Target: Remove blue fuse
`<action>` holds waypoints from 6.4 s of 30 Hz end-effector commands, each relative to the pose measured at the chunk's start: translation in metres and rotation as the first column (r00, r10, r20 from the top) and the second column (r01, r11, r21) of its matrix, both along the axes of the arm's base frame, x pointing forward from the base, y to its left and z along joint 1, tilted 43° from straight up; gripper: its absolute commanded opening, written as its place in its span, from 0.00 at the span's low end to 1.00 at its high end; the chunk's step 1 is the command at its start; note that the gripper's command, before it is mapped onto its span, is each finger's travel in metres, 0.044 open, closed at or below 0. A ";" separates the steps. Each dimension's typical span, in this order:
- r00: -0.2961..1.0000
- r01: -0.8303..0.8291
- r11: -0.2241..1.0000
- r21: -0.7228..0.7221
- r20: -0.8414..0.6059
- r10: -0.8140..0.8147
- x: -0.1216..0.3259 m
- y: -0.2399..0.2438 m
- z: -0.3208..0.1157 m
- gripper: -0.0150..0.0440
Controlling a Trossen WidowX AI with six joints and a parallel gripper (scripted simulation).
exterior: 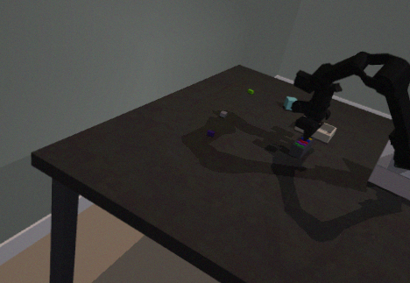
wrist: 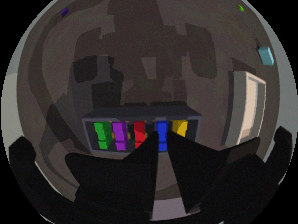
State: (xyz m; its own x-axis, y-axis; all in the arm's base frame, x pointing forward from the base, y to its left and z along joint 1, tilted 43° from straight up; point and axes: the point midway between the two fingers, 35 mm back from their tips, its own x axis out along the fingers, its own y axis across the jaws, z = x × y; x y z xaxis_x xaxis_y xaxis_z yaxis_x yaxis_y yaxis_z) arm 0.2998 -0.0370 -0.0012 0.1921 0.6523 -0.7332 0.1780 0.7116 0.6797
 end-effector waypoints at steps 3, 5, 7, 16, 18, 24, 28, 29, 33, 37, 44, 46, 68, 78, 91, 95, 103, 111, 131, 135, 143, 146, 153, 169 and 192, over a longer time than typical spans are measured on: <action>1.000 -0.003 1.000 -0.001 0.003 0.003 0.000 -0.002 0.002 0.25; 1.000 -0.003 1.000 -0.001 0.003 0.003 0.000 -0.003 0.003 0.25; 1.000 -0.003 1.000 -0.001 0.002 0.003 0.000 -0.003 0.004 0.25; 1.000 -0.002 1.000 -0.001 0.002 0.002 -0.001 -0.006 0.007 0.25; 1.000 -0.002 1.000 -0.001 0.002 0.002 -0.001 -0.007 0.007 0.25; 1.000 -0.002 1.000 0.000 0.002 0.002 -0.002 -0.009 0.009 0.25; 1.000 -0.002 1.000 0.000 0.001 0.002 -0.002 -0.010 0.011 0.25; 1.000 -0.002 1.000 0.000 0.001 0.002 -0.002 -0.011 0.011 0.25; 1.000 -0.001 1.000 0.000 0.001 0.001 -0.003 -0.012 0.013 0.25; 1.000 -0.001 1.000 0.000 0.001 0.001 -0.003 -0.013 0.014 0.25; 1.000 -0.001 1.000 0.001 0.001 0.001 -0.004 -0.015 0.017 0.25; 1.000 -0.001 1.000 0.001 0.001 0.001 -0.004 -0.016 0.017 0.25; 1.000 0.000 1.000 0.003 0.000 0.000 -0.007 -0.023 0.025 0.25; 1.000 0.000 1.000 0.003 0.000 0.000 -0.009 -0.030 0.033 0.25; 1.000 0.001 1.000 0.001 -0.001 -0.001 -0.010 -0.045 0.039 0.25; 1.000 0.002 1.000 -0.005 -0.002 -0.002 -0.008 -0.063 0.027 0.25; 1.000 0.004 1.000 -0.012 -0.003 -0.004 -0.007 -0.098 0.000 0.25; 1.000 0.003 1.000 -0.014 -0.003 -0.003 -0.012 -0.130 -0.030 0.25; 1.000 0.000 1.000 -0.009 0.000 0.000 -0.028 -0.169 -0.082 0.25; 1.000 0.000 1.000 -0.009 0.000 0.000 -0.027 -0.165 -0.086 0.25; 1.000 0.000 1.000 -0.009 0.001 0.000 -0.024 -0.156 -0.096 0.25; 1.000 0.000 1.000 -0.008 0.001 0.000 -0.023 -0.153 -0.099 0.25; 1.000 0.000 1.000 -0.008 0.001 0.000 -0.022 -0.146 -0.107 0.25; 1.000 -0.004 1.000 -0.017 0.005 0.004 -0.021 -0.150 -0.106 0.74; 1.000 0.009 1.000 -0.007 0.002 -0.009 -0.029 -0.173 -0.077 0.81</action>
